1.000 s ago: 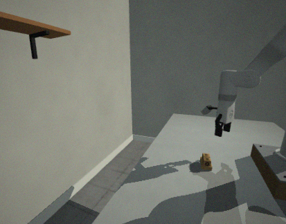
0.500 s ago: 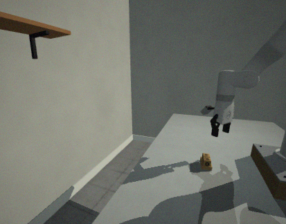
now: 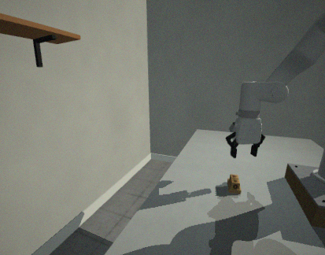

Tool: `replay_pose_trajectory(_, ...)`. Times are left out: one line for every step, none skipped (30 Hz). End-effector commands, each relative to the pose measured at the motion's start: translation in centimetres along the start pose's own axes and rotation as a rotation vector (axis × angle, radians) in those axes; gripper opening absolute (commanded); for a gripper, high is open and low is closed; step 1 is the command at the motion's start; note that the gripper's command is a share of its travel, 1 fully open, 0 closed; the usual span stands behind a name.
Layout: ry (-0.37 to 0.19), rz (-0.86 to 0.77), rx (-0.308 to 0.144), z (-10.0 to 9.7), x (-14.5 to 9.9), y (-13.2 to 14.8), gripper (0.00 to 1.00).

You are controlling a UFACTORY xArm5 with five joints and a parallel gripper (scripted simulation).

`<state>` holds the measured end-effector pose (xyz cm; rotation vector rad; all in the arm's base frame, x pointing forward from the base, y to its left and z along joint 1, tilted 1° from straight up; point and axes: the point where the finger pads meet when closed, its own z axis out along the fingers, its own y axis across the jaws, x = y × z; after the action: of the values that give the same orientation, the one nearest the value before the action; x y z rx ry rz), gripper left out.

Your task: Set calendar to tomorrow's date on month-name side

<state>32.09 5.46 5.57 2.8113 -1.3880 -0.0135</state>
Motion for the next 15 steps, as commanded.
replay_pose_trajectory(0.000,0.150,-0.002,0.3,-0.5,-1.5,1.00)
replay_pose_trajectory(0.000,0.202,-0.002,0.4,-0.8,-2.0,1.00)
replay_pose_trajectory(0.000,0.202,-0.002,0.4,-0.8,-2.0,1.00)
replay_pose_trajectory(0.000,0.202,-0.002,0.4,-0.8,-2.0,1.00)
replay_pose_trajectory(0.000,0.205,-0.002,0.4,-0.8,-2.0,1.00)
replay_pose_trajectory(0.000,0.255,-0.002,0.6,-1.0,-2.5,1.00)
replay_pose_trajectory(0.000,0.297,-0.002,0.7,-1.3,-2.9,1.00)
replay_pose_trajectory(0.000,0.333,-0.002,0.8,-1.5,-3.3,1.00)
replay_pose_trajectory(0.000,0.361,-0.002,0.9,-1.6,-3.5,1.00)
replay_pose_trajectory(0.001,0.381,-0.002,1.0,-1.8,-3.7,1.00)
replay_pose_trajectory(0.001,0.395,-0.002,1.0,-1.8,-3.8,1.00)
replay_pose_trajectory(0.001,0.402,-0.002,1.0,-1.9,-3.9,1.00)
replay_pose_trajectory(0.001,0.405,-0.002,1.0,-1.9,-3.9,1.00)
replay_pose_trajectory(0.001,0.406,-0.002,1.0,-1.9,-3.9,1.00)
replay_pose_trajectory(0.001,0.406,-0.002,1.0,-1.9,-3.9,0.49)
